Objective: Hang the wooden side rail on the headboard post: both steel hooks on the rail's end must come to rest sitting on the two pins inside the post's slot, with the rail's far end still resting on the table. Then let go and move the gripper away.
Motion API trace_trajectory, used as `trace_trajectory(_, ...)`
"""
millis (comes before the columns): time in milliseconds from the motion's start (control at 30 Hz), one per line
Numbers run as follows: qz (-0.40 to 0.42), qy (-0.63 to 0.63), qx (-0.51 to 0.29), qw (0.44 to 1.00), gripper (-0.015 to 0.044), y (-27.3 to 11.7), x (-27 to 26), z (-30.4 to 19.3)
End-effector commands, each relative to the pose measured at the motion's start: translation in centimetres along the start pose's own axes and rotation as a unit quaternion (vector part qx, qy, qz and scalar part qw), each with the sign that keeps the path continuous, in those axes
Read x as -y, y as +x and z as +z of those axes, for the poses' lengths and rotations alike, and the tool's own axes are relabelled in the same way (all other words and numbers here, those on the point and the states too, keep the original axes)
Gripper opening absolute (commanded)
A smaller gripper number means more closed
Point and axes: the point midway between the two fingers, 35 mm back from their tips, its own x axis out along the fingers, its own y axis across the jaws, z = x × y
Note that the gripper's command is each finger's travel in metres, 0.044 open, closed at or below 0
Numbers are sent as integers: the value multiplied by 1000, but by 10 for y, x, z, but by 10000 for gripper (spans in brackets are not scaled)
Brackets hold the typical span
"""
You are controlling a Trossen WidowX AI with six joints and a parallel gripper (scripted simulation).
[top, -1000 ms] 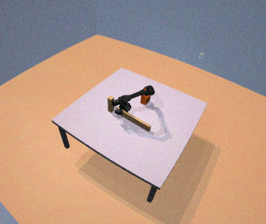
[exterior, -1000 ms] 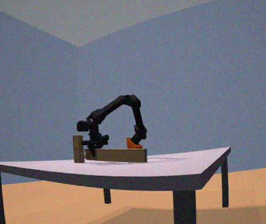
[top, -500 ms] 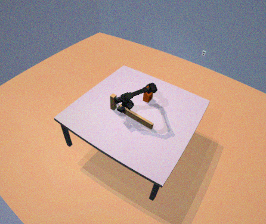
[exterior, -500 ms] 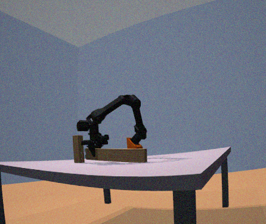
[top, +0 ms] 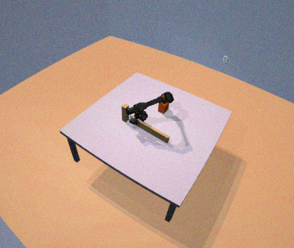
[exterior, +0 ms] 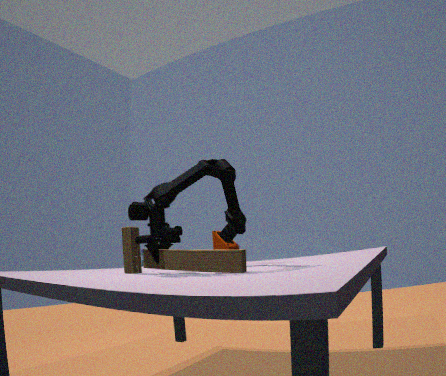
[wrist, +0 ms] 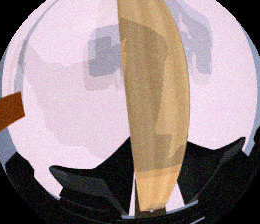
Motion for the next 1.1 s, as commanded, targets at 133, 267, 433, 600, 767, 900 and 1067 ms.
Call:
trace_trajectory(133,-5,0,-2,1000,0,-3,1,-3)
trace_trajectory(267,-5,0,-2,1000,0,-3,1,-4)
trace_trajectory(433,-5,0,-2,1000,0,-3,0,-4)
trace_trajectory(600,-5,0,-2,1000,0,-3,0,-5)
trace_trajectory(767,-5,0,-2,1000,0,-3,0,-5)
trace_trajectory(900,-5,0,-2,1000,0,-4,1,-6)
trace_trajectory(1067,-5,0,-2,1000,0,-4,1,-6)
